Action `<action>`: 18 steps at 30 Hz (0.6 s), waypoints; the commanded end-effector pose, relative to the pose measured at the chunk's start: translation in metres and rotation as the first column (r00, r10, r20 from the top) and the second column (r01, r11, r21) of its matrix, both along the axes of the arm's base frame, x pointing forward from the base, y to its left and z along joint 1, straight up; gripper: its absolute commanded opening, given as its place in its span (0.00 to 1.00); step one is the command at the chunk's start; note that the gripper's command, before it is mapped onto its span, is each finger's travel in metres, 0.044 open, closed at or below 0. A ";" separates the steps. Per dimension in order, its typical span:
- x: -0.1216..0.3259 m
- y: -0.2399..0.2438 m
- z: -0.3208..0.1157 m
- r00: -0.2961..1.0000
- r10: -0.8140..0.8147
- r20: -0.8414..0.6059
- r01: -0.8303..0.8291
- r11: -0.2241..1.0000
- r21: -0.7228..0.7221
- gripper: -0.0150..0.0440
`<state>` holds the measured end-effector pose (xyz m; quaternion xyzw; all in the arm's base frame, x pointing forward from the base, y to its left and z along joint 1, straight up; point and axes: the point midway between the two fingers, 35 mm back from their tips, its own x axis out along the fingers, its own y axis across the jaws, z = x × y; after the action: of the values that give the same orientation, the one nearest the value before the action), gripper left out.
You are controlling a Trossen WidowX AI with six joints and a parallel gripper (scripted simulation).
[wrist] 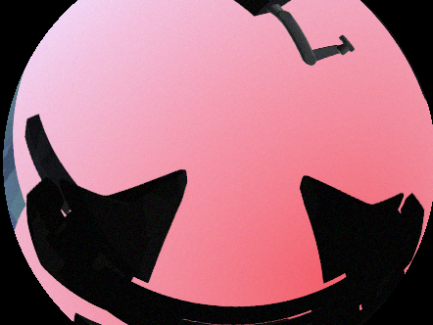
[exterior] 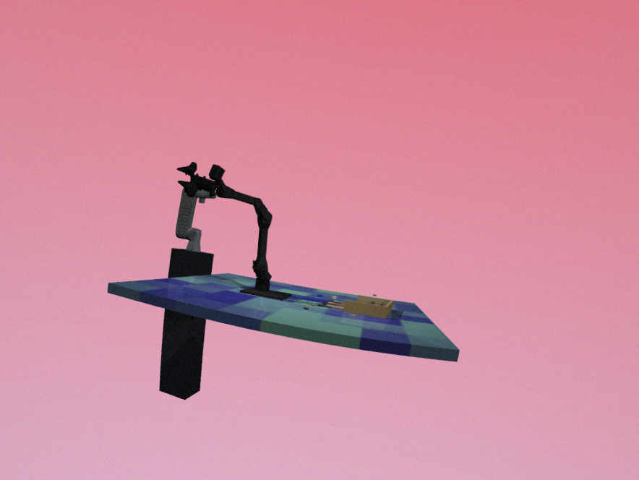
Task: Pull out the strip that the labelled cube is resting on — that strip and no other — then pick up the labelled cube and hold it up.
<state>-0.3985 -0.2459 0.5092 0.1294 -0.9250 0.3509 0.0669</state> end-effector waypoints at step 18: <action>0.218 -0.160 -0.051 0.663 0.719 0.210 -0.571 0.666 -0.480 0.93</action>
<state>-0.2223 -0.3940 0.4628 0.3398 -0.7647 0.5203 -0.1706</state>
